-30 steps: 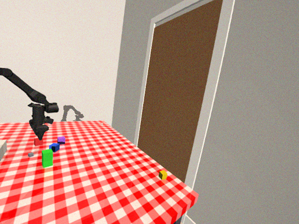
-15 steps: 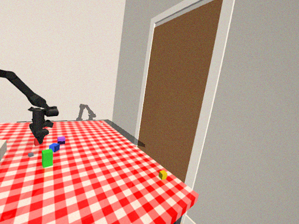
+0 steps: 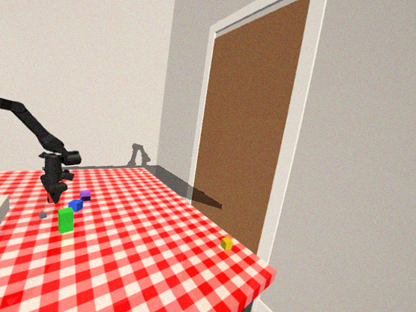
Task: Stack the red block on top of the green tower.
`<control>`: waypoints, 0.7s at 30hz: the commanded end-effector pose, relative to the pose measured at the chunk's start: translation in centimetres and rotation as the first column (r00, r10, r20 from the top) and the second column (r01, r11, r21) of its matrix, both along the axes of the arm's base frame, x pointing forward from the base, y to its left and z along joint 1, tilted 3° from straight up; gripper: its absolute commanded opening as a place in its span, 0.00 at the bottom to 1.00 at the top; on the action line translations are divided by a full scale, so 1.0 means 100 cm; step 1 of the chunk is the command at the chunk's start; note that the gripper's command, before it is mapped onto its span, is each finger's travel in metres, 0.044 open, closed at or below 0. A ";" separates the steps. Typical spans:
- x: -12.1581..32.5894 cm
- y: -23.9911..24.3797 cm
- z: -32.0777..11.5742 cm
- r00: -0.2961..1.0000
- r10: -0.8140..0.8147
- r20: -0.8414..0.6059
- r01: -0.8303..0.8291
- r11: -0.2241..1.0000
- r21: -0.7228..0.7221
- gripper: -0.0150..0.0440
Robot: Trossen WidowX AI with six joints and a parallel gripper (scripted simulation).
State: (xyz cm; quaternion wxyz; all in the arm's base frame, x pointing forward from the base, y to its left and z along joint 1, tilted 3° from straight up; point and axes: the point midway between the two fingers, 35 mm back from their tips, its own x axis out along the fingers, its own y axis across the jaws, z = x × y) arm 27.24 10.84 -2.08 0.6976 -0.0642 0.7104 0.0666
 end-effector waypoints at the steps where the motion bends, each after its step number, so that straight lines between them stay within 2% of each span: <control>1: 0.000 0.001 0.000 1.000 -0.004 0.000 0.004 1.000 0.005 1.00; 5: 0.000 0.001 0.000 1.000 -0.004 0.000 0.004 1.000 0.005 1.00; 16: 0.000 0.001 0.000 1.000 -0.004 0.000 0.004 1.000 0.005 0.51; 21: 0.000 0.001 0.000 1.000 -0.004 0.000 0.004 1.000 0.005 0.45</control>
